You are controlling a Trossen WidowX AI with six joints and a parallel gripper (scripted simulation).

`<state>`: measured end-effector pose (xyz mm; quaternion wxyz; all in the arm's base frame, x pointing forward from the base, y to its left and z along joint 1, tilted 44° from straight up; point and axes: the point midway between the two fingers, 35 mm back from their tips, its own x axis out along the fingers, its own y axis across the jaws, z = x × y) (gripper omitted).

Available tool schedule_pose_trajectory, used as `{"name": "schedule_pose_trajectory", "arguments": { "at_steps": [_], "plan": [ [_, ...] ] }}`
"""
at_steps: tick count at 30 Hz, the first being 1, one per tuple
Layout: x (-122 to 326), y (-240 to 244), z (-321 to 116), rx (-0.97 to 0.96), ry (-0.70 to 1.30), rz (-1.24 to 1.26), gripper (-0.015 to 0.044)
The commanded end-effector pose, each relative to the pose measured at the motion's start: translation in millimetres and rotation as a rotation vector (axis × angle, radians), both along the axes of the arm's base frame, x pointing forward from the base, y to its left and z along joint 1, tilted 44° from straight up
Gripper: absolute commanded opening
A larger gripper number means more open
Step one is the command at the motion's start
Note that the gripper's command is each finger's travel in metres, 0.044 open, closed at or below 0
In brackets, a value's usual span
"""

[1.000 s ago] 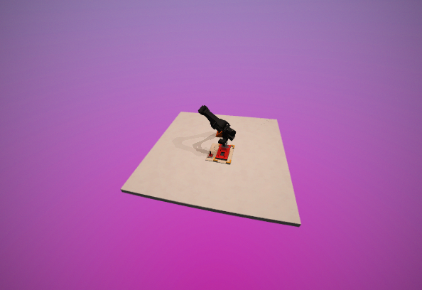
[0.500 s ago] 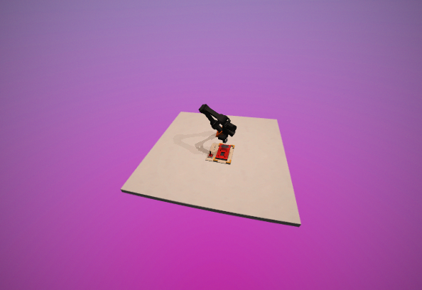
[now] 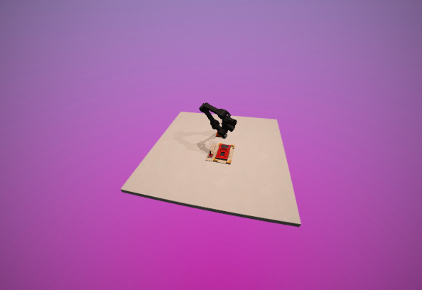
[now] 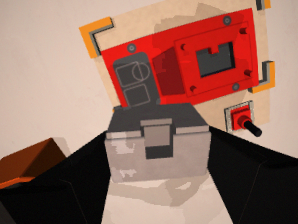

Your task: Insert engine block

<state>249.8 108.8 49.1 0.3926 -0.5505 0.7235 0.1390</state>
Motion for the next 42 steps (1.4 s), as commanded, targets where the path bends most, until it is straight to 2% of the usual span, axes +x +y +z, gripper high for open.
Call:
{"name": "schedule_pose_trajectory", "arguments": {
  "at_steps": [1,7,42],
  "plan": [
    [-1,6,7,0.003,-0.005,-0.004,0.0],
    [-1,1,1,-0.004,-0.063,-0.065,0.0],
    [-1,-11,-11,-0.095,-0.794,-0.834,0.0]
  ]
}}
